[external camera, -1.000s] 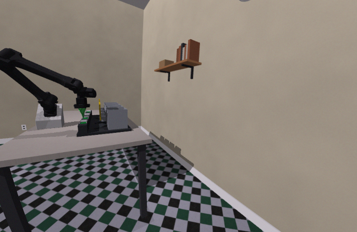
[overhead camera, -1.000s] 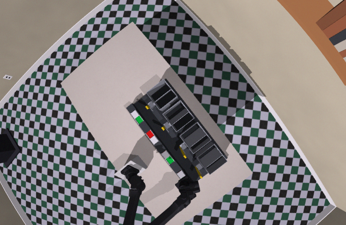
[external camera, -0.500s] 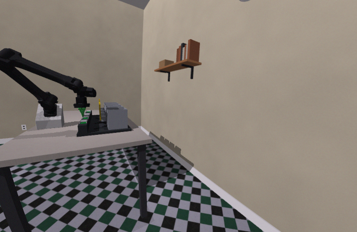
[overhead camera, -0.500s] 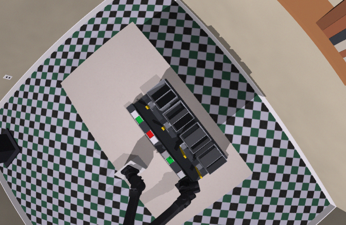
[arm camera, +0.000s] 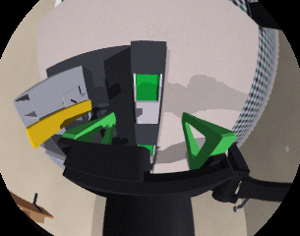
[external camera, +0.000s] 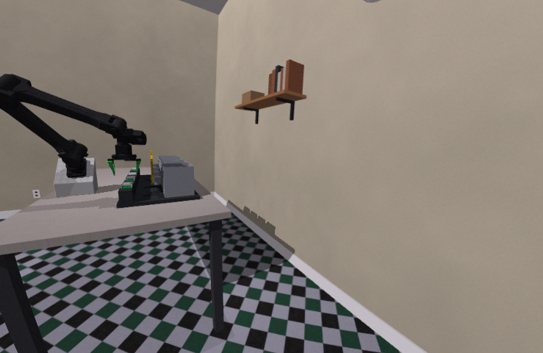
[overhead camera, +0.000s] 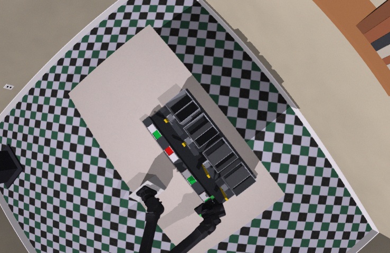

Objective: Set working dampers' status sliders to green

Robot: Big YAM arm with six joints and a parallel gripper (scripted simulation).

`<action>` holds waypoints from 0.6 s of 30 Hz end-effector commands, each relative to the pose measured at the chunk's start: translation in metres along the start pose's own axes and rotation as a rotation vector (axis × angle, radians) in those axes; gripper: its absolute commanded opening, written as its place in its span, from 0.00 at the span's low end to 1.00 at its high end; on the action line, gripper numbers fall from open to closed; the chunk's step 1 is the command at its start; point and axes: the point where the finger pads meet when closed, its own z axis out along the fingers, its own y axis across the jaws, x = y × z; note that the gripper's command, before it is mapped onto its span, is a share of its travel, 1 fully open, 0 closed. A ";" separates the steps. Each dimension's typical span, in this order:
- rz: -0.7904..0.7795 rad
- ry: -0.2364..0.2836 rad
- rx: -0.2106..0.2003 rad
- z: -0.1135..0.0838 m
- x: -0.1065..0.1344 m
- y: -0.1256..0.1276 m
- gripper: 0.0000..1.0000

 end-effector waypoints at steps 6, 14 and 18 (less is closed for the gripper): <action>0.057 -0.016 -0.050 -0.046 -0.018 0.011 1.00; 0.043 -0.011 -0.037 -0.065 -0.013 0.012 1.00; 0.048 -0.011 -0.031 -0.066 -0.015 0.011 1.00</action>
